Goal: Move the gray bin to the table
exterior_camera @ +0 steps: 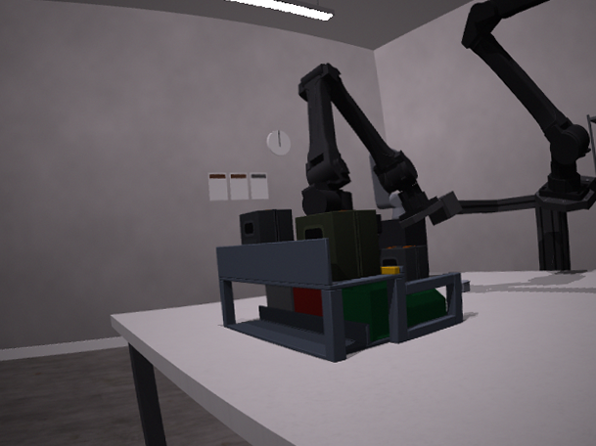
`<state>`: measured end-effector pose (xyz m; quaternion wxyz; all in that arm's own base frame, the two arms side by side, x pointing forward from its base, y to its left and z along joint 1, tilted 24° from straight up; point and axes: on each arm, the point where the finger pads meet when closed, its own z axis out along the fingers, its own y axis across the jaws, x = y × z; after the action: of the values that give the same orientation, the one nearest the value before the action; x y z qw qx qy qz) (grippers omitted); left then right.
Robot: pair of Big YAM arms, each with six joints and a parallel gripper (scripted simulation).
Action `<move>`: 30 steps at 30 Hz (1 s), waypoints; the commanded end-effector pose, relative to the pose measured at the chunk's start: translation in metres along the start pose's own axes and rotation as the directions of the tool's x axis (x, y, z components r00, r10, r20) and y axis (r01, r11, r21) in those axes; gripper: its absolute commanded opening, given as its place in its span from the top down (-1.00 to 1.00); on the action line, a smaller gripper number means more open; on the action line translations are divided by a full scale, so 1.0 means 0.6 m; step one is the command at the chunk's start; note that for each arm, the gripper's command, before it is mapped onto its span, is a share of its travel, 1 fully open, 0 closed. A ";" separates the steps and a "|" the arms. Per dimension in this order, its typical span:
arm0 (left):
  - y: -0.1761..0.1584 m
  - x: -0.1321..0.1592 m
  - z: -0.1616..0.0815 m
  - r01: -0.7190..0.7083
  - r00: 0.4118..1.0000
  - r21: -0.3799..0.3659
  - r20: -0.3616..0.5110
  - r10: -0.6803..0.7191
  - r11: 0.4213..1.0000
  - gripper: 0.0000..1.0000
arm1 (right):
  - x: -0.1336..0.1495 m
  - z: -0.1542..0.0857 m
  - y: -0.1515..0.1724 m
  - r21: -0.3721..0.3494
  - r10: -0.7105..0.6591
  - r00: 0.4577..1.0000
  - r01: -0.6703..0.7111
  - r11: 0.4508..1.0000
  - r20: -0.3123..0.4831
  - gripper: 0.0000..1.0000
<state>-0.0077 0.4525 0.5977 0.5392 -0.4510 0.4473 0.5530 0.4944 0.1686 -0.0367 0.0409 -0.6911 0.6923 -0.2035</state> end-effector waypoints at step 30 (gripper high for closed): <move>0.010 -0.023 -0.006 0.006 0.999 -0.013 0.037 -0.005 1.000 -1.00 | 0.001 0.017 -0.015 0.007 0.009 1.000 -0.009 1.000 0.002 -0.81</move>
<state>-0.0077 0.4525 0.5977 0.5392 -0.4510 0.4473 0.5530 0.4944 0.1682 -0.0371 0.0404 -0.6911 0.6924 -0.2033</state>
